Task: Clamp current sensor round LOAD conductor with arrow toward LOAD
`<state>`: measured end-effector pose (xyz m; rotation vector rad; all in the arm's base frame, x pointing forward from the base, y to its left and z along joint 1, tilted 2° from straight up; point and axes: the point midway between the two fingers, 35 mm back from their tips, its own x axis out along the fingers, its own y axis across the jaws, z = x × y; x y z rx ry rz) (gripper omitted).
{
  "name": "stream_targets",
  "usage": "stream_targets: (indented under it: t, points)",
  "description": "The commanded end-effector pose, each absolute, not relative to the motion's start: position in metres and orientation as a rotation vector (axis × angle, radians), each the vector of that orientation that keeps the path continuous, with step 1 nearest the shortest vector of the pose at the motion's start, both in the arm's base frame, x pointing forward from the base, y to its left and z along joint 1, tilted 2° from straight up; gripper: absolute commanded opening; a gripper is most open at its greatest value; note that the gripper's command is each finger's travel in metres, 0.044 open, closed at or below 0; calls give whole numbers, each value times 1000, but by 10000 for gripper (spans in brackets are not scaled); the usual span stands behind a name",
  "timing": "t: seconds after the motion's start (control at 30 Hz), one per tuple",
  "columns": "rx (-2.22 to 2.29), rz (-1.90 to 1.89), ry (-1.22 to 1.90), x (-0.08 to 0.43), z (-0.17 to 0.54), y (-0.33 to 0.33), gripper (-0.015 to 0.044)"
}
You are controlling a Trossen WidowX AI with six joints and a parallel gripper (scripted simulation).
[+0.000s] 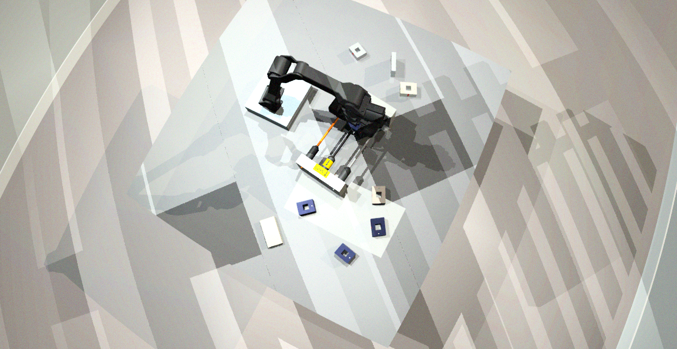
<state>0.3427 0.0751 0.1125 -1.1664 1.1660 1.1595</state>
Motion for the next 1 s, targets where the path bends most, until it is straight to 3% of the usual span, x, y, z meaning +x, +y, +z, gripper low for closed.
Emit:
stream_targets:
  t: [0.0, 0.5, 0.77, 0.97]
  points:
    - [-1167, 1158, 1165, 343, 114, 75, 53]
    - [-1167, 1158, 1165, 343, 114, 75, 440]
    - [-1167, 1158, 1165, 343, 111, 75, 440]
    - [-1166, 1160, 1163, 344, 72, 78, 440]
